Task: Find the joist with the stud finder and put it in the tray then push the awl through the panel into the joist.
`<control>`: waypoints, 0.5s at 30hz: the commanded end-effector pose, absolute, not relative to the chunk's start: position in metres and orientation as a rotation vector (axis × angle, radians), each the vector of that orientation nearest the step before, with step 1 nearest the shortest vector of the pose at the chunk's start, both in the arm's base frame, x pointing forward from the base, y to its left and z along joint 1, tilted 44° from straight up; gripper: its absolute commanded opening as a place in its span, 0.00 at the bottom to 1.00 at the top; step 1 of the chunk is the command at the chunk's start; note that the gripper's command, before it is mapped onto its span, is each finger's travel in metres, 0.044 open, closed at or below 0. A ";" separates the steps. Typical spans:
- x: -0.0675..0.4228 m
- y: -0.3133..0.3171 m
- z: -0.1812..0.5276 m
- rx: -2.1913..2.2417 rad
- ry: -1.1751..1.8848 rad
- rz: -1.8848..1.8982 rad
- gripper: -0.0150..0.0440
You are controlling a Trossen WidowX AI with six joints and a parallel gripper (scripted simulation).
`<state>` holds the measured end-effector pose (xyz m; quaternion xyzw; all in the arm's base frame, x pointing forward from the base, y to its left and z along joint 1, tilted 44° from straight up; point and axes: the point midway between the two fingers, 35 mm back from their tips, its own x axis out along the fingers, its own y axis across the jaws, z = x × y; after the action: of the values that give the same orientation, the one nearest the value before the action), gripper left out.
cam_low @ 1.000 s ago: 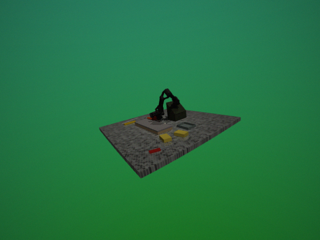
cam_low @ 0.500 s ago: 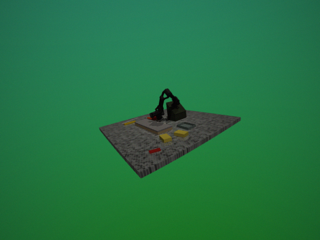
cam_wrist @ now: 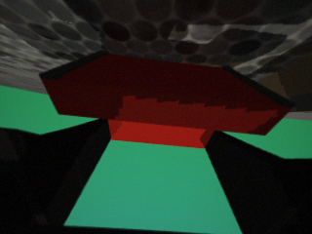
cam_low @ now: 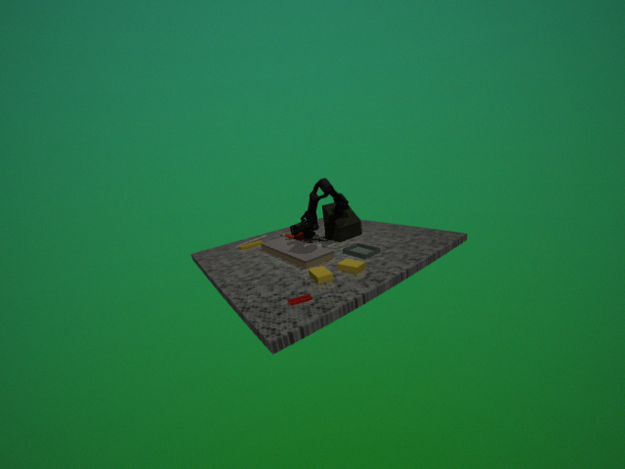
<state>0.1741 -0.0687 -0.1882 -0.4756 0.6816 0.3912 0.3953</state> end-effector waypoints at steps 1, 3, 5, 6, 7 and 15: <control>0.175 -0.065 -0.189 -1.195 1.712 1.006 0.90; 0.175 -0.065 -0.189 -1.195 1.712 1.006 0.90; 0.175 -0.065 -0.189 -1.195 1.712 1.006 0.90; 0.175 -0.065 -0.189 -1.195 1.712 1.006 0.90; 0.175 -0.065 -0.189 -1.195 1.712 1.006 0.90; 0.174 -0.069 -0.188 -1.206 1.728 0.992 0.90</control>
<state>0.1741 -0.0686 -0.1882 -0.4755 0.6815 0.3914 0.3953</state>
